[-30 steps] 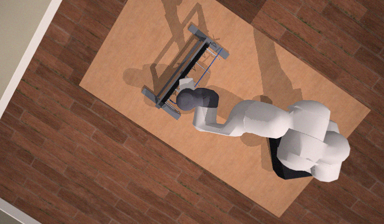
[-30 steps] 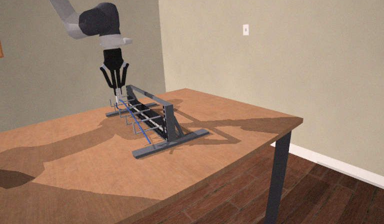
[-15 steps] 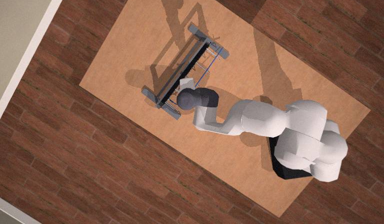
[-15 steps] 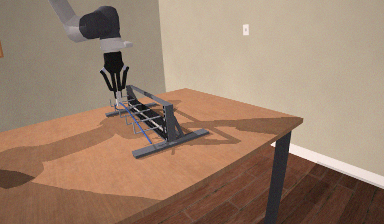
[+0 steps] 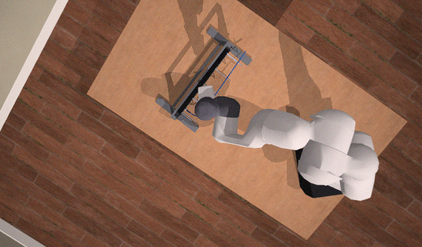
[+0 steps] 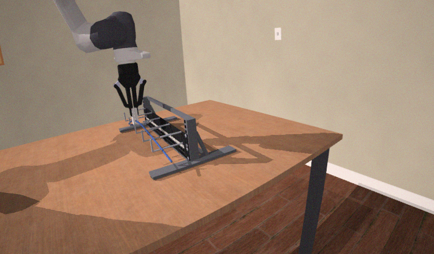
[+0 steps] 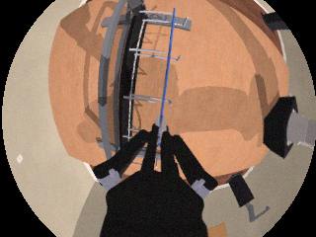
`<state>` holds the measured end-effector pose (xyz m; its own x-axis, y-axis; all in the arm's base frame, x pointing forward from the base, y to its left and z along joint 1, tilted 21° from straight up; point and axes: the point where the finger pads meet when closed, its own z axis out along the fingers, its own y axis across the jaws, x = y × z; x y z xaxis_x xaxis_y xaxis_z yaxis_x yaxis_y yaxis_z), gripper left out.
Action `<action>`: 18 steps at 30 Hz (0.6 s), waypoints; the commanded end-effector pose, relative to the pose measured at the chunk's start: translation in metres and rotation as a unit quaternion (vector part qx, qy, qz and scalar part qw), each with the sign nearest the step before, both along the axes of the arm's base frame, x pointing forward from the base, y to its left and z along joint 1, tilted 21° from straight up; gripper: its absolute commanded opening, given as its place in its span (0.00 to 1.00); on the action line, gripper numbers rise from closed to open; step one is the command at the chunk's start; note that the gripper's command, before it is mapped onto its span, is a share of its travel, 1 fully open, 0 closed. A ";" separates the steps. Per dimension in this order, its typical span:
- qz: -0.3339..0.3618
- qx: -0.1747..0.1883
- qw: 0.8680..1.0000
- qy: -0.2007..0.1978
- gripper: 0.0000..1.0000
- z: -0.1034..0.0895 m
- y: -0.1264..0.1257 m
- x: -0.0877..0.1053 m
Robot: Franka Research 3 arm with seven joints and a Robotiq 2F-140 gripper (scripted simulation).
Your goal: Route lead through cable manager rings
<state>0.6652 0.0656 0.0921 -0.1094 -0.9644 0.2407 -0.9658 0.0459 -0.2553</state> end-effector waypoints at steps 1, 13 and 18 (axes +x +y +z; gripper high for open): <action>0.003 0.003 1.000 -0.004 0.00 -0.001 0.002 0.004; 0.003 0.003 1.000 -0.004 0.00 -0.012 -0.001 0.007; 0.003 0.003 1.000 -0.004 0.00 -0.014 -0.002 0.007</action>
<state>0.6693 0.0618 0.0780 -0.1091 -0.9646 0.2400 -0.9655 0.0454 -0.2564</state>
